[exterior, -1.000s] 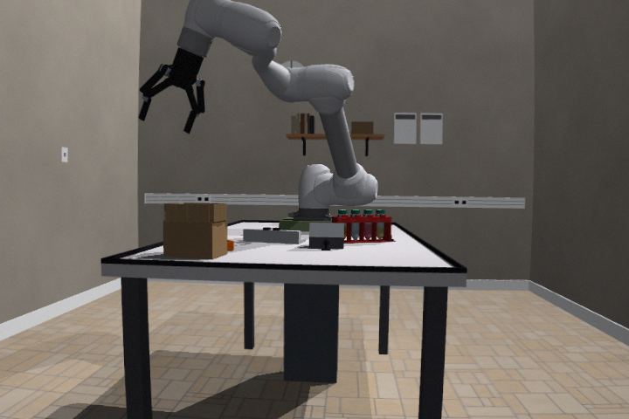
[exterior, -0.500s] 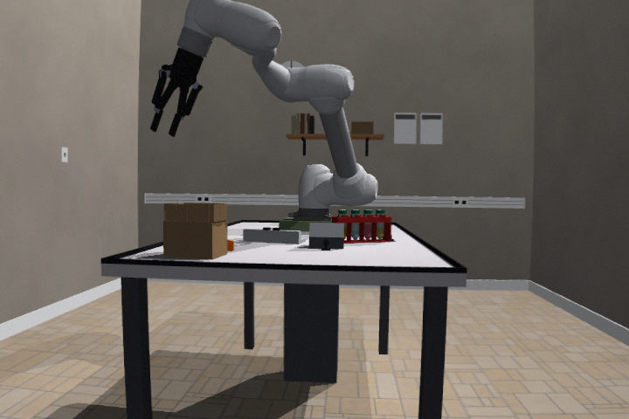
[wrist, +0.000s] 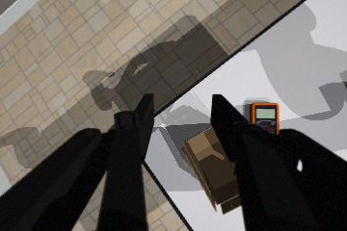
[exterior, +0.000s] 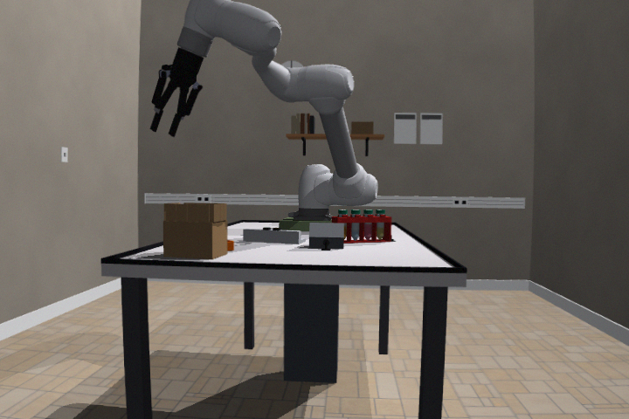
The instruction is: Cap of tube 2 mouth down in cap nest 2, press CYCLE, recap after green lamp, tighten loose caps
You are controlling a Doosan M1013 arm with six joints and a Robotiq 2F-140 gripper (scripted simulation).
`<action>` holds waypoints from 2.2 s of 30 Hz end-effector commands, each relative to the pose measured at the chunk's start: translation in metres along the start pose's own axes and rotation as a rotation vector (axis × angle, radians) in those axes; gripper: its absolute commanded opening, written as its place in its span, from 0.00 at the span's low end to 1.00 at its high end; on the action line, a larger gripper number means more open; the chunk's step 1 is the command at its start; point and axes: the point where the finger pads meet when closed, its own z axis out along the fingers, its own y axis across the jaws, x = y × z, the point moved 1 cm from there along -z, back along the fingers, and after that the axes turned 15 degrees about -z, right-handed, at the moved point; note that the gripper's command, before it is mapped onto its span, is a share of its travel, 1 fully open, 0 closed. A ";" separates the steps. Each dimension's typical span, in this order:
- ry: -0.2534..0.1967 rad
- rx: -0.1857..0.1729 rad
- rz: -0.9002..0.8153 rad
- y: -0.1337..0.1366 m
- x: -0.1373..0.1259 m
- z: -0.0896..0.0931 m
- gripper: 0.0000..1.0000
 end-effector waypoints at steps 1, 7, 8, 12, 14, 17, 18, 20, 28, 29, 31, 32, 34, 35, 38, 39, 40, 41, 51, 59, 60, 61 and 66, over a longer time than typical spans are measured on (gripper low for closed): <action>-0.001 0.002 0.001 0.000 0.001 -0.001 0.41; -0.002 -0.002 0.017 0.007 -0.003 -0.001 0.41; -0.005 0.000 -0.016 0.009 -0.007 -0.002 0.41; -0.015 0.009 -0.149 0.012 -0.016 -0.006 0.41; -0.020 0.013 -0.215 0.015 -0.020 -0.007 0.41; -0.027 0.018 -0.297 0.018 -0.025 -0.008 0.41; -0.029 0.020 -0.330 0.021 -0.029 -0.008 0.41; -0.035 0.024 -0.396 0.025 -0.034 -0.009 0.41; -0.050 0.038 -0.593 0.039 -0.051 -0.012 0.41; -0.053 0.041 -0.626 0.043 -0.055 -0.012 0.41; -0.057 0.046 -0.691 0.047 -0.060 -0.013 0.41; -0.060 0.049 -0.724 0.051 -0.063 -0.013 0.41; -0.064 0.055 -0.789 0.056 -0.068 -0.013 0.41; -0.066 0.058 -0.822 0.059 -0.072 -0.014 0.41; -0.071 0.064 -0.886 0.064 -0.077 -0.014 0.41; -0.071 0.064 -0.886 0.064 -0.077 -0.014 0.41; -0.071 0.064 -0.886 0.064 -0.077 -0.014 0.41; -0.073 0.068 -0.919 0.068 -0.080 -0.014 0.41; -0.089 0.101 -1.210 0.096 -0.105 -0.015 0.41; -0.097 0.127 -1.405 0.118 -0.122 -0.015 0.41; -0.099 0.132 -1.438 0.122 -0.125 -0.015 0.41; -0.100 0.136 -1.464 0.123 -0.125 -0.015 0.41; -0.103 0.155 -1.592 0.138 -0.136 -0.015 0.41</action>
